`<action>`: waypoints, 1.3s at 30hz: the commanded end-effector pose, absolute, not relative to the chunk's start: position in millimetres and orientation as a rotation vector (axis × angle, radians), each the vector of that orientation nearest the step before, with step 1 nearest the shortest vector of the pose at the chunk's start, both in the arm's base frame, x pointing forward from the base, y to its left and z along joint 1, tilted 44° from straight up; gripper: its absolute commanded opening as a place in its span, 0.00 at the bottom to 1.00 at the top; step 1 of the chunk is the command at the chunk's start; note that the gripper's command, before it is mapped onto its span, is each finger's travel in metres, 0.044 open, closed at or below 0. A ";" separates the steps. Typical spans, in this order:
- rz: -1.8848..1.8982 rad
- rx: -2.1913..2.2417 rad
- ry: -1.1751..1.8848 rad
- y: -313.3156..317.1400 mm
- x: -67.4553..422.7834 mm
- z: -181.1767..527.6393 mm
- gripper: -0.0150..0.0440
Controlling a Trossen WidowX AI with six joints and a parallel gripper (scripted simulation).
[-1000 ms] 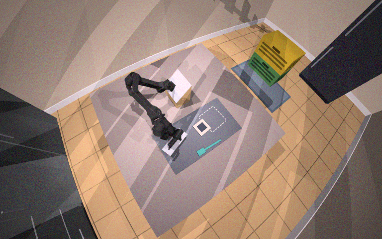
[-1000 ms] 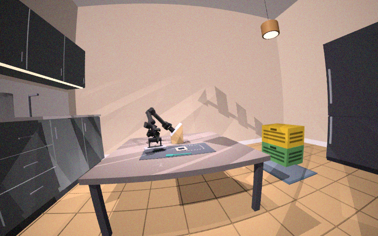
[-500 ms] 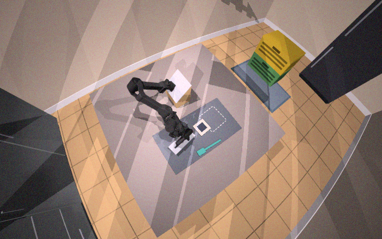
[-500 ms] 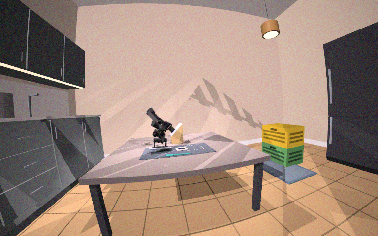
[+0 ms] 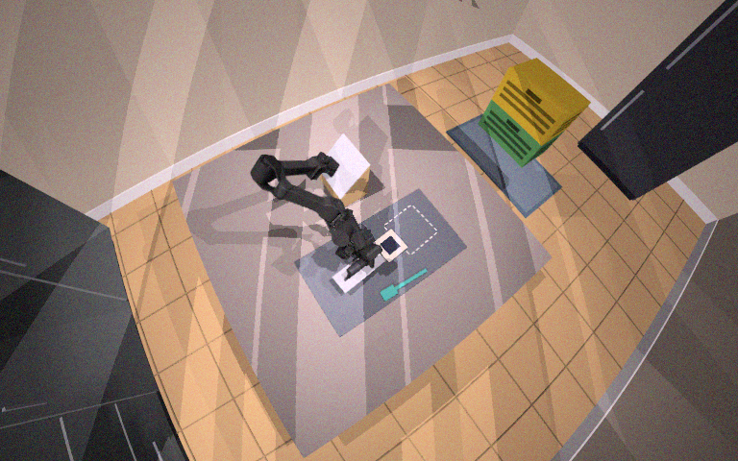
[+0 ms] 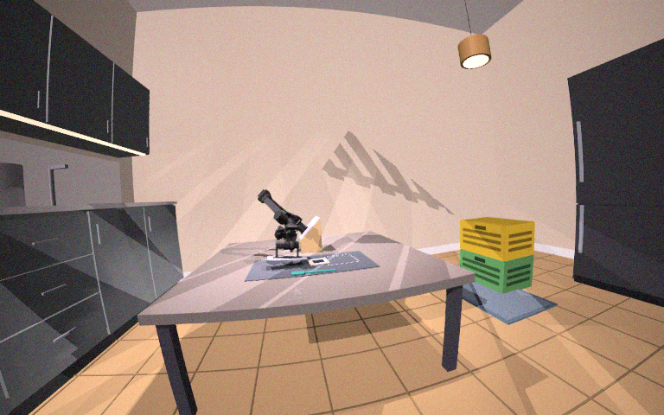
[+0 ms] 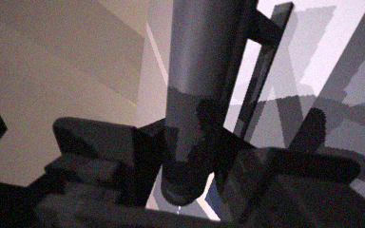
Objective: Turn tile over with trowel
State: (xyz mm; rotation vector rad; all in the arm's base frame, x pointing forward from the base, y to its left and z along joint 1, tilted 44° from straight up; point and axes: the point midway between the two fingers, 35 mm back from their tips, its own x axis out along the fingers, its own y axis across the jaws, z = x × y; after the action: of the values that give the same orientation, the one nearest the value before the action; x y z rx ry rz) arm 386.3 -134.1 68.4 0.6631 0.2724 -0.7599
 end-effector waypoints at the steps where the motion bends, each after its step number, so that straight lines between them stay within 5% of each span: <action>1: -0.753 0.667 0.261 -134.1 387.2 67.7 0.25; 39: -0.754 0.666 0.263 -145.4 377.0 28.7 0.25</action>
State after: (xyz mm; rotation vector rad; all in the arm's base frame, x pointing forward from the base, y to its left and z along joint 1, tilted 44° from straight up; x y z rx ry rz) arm 376.3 -151.9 34.4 0.6653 0.2556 -0.7603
